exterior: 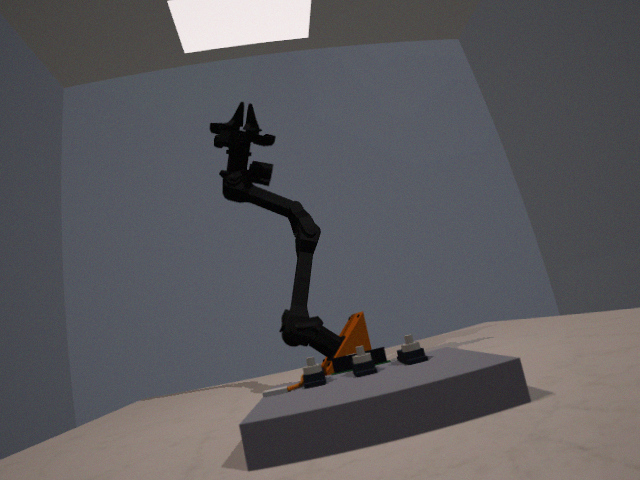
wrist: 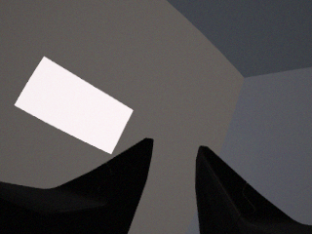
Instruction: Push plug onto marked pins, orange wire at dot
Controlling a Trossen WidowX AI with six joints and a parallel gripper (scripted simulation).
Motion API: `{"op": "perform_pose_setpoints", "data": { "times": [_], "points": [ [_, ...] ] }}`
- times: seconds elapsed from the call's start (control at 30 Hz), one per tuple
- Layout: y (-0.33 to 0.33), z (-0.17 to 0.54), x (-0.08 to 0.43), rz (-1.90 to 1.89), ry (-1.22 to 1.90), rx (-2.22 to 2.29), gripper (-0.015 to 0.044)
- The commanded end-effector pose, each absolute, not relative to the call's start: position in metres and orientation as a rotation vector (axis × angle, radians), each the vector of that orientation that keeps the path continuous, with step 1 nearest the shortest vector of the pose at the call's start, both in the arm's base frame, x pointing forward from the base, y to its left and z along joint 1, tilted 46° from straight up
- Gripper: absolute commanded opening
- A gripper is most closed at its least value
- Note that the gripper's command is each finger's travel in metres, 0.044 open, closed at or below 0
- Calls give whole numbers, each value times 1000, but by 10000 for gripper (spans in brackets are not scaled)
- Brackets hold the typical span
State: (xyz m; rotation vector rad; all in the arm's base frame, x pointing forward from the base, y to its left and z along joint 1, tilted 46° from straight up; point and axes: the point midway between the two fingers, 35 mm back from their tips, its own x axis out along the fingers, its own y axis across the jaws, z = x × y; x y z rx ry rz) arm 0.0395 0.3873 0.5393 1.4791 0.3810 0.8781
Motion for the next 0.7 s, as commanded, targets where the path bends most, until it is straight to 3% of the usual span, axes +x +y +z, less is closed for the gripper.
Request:
{"op": "perform_pose_setpoints", "data": {
  "times": [0.0,0.67],
  "points": [
    [372,554,29,930,422,1591,115],
    [296,607,-6,1161,672,2088,115]
  ]
}}
